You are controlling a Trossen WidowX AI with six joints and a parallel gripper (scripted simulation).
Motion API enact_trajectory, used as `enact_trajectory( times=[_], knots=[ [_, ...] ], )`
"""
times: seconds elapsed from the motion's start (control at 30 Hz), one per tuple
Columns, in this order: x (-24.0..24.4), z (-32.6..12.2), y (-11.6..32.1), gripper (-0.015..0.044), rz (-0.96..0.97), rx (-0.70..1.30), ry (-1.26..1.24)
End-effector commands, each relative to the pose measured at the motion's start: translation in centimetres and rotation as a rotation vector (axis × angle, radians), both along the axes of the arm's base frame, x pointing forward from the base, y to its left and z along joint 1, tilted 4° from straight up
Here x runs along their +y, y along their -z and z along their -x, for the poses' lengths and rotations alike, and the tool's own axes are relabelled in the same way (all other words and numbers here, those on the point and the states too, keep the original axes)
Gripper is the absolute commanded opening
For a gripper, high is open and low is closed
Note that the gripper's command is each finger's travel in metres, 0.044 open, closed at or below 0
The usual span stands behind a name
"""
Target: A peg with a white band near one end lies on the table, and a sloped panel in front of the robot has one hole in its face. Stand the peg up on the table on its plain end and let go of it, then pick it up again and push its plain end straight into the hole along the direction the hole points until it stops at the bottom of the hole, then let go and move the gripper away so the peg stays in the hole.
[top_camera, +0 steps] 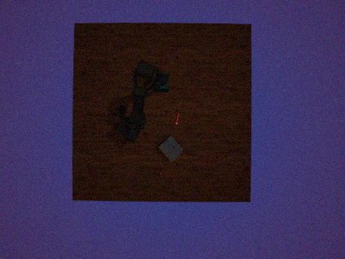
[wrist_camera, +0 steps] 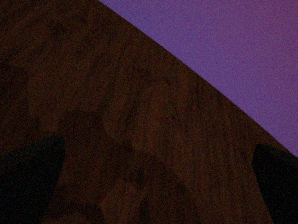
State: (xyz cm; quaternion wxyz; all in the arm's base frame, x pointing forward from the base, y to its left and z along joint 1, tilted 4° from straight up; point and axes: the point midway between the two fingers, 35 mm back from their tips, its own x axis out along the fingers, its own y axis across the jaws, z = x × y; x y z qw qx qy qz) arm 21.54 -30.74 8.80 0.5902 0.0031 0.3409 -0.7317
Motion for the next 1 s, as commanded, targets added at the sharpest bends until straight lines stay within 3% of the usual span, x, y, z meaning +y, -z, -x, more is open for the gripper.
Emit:
enact_trajectory(
  times=[0.0,0.37,0.97],
  knots=[
    [0.0,0.0,0.0,0.0426,-0.001,0.0,-0.002],
    [3.3,-3.5,0.3,0.044,-0.099,-0.008,-0.161],
    [15.3,-9.4,1.9,0.044,-0.507,-0.053,-0.542]
  ],
)
